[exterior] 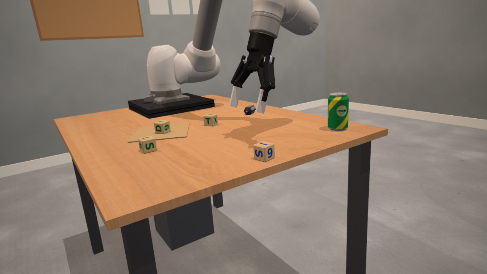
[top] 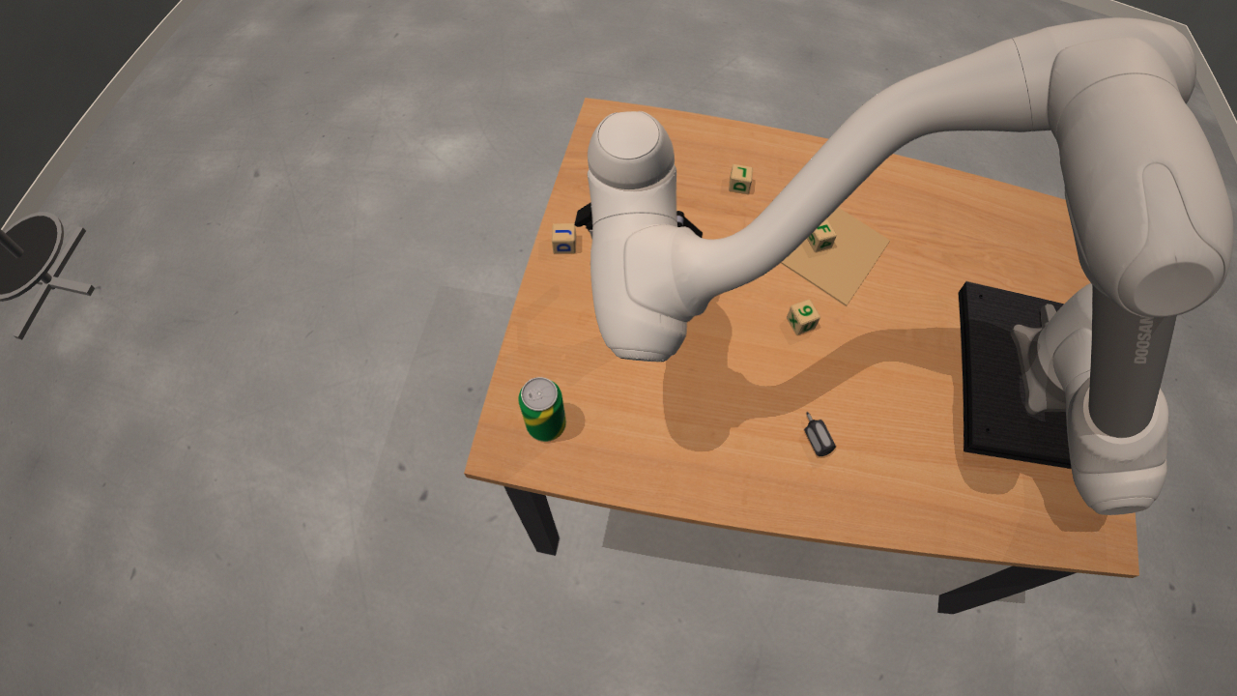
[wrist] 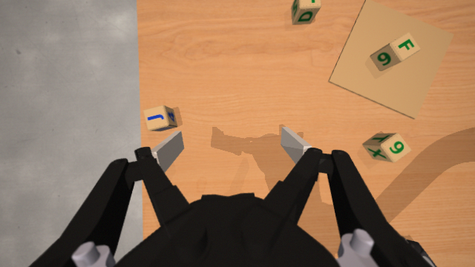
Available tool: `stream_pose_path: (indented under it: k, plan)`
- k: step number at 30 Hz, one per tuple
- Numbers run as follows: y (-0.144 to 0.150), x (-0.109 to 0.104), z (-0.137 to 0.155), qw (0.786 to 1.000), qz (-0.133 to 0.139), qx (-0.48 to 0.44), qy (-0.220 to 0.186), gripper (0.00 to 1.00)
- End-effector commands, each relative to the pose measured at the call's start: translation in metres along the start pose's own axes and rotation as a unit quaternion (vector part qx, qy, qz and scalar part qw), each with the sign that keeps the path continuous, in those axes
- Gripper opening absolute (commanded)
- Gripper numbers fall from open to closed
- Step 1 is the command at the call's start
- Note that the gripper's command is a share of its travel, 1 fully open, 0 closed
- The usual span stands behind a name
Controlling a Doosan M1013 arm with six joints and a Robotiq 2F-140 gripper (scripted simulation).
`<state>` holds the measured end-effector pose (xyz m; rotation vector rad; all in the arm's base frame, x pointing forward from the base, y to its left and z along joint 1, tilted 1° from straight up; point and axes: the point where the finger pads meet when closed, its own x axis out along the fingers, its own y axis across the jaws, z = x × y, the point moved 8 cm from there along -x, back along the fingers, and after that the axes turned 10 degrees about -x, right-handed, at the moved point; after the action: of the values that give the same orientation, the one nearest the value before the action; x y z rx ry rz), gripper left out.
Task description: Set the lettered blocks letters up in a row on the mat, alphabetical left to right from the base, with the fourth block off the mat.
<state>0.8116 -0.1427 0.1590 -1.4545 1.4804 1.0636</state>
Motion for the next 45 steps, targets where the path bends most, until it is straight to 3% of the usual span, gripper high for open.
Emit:
stream_pose_path:
  k: [1,6,9,12,45]
  plan:
    - [-0.056,0.008,-0.020,1.000,0.003,0.000,-0.002,1.00]
    - [-0.116,0.024,-0.045,1.000,0.003,-0.001,-0.004,1.00]
    - [-0.116,0.024,-0.045,1.000,0.003,-0.001,-0.004,1.00]
    - [-0.138,0.031,-0.054,1.000,0.003,-0.002,-0.005,1.00]
    - [-0.140,0.032,-0.055,1.000,0.003,-0.002,-0.005,1.00]
